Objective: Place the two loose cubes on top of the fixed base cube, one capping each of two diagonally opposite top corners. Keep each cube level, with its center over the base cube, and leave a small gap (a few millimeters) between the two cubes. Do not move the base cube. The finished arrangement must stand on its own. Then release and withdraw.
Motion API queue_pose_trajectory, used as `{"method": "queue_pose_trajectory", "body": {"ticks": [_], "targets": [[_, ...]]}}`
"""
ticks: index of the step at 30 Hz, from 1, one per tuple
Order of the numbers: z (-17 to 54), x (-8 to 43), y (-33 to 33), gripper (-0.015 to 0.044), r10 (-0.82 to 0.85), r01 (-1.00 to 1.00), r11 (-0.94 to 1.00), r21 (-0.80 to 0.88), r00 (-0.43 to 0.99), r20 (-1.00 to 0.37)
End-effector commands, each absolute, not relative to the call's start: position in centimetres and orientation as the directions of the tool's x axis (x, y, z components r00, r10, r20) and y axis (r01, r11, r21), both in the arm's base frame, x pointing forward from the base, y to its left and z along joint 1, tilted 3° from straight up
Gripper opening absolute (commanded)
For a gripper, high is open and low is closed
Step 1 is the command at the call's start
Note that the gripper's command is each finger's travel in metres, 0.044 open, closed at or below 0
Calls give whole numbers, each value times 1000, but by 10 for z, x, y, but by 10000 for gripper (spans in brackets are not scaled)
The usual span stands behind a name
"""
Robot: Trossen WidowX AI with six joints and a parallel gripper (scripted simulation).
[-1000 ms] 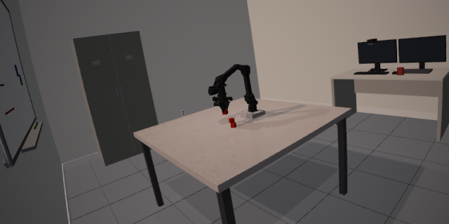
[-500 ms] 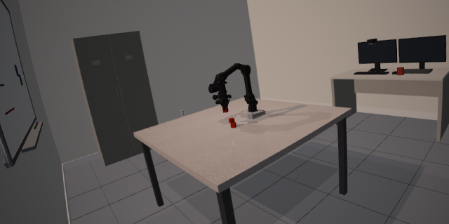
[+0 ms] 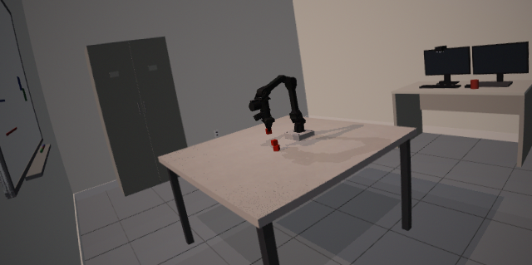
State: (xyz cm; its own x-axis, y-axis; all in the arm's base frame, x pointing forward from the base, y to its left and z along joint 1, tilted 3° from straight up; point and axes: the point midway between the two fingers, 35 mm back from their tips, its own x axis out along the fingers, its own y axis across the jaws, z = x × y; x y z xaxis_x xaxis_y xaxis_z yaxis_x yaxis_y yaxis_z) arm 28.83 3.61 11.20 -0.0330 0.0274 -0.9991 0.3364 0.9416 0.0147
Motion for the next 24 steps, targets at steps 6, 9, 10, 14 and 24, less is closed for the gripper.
{"method": "queue_pose_trajectory", "body": {"ticks": [6, 9, 10, 14, 24], "targets": [[114, 294, 53, 105, 33, 3, 999, 33, -20, -999], [113, 295, 59, 105, 33, -120, 992, 35, -20, -999], [113, 295, 61, 105, 33, -160, 986, 36, -20, -999], [113, 295, 69, 105, 34, -319, 947, 39, -20, -999], [111, 296, 90, 105, 37, -670, 741, 41, -20, -999]]}}
